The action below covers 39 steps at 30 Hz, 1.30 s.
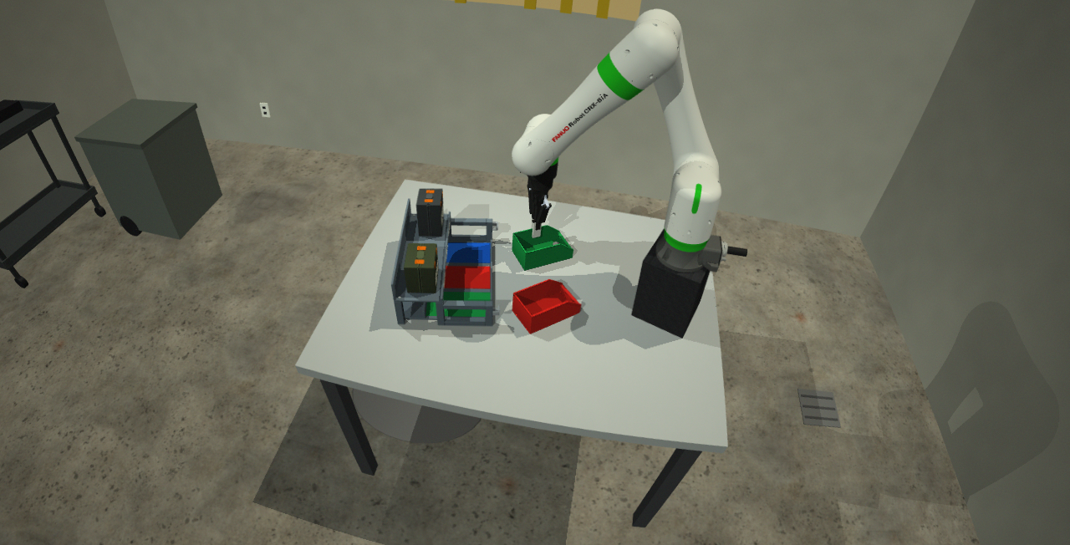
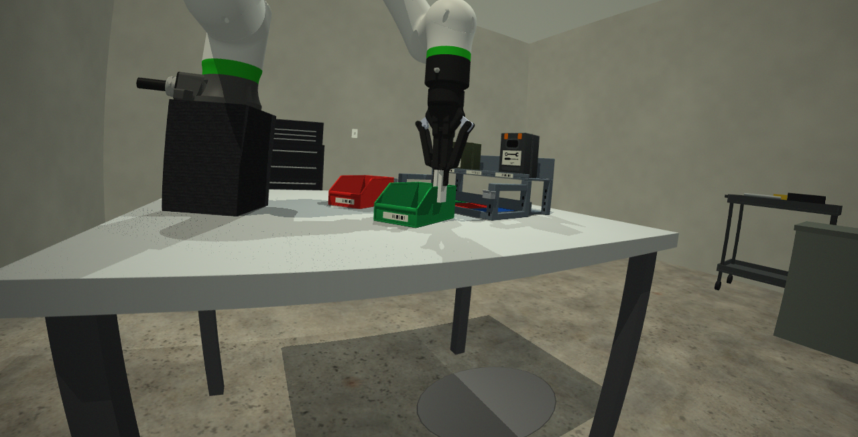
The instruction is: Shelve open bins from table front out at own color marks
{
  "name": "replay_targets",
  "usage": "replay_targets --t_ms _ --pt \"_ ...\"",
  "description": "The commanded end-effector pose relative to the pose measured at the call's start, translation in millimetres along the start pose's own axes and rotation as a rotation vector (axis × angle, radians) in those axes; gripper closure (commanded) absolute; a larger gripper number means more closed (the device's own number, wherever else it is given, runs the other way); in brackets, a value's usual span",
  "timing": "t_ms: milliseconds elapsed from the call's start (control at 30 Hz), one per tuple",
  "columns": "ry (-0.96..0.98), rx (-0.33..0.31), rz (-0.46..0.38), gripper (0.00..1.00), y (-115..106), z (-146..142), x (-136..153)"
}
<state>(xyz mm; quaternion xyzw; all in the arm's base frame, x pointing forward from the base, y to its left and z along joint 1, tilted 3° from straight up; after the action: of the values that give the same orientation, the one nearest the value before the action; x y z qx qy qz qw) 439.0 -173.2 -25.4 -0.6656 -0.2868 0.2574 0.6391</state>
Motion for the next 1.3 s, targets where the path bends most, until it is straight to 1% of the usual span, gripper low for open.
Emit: replay_targets --t_ms 0,233,1000,1267 --pt "0.0 0.0 0.0 1.0 -0.7 -0.2 0.0" --pt "0.0 0.0 0.0 1.0 -3.2 -0.2 0.0" --pt "0.0 0.0 0.0 1.0 -25.5 -0.2 0.0" --pt "0.0 0.0 0.0 1.0 -29.0 -0.2 0.0"
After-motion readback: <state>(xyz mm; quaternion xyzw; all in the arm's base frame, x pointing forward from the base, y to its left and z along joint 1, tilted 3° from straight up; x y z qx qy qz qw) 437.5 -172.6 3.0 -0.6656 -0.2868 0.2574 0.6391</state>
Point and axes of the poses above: the point where the finger pads meet when closed, its own y axis out along the fingers, its own z axis across the jaws, x = y × z, the point moved 9 cm from there along -y, back along the fingers, and after that the axes turned 9 degrees about -y, right-handed, at the moved point
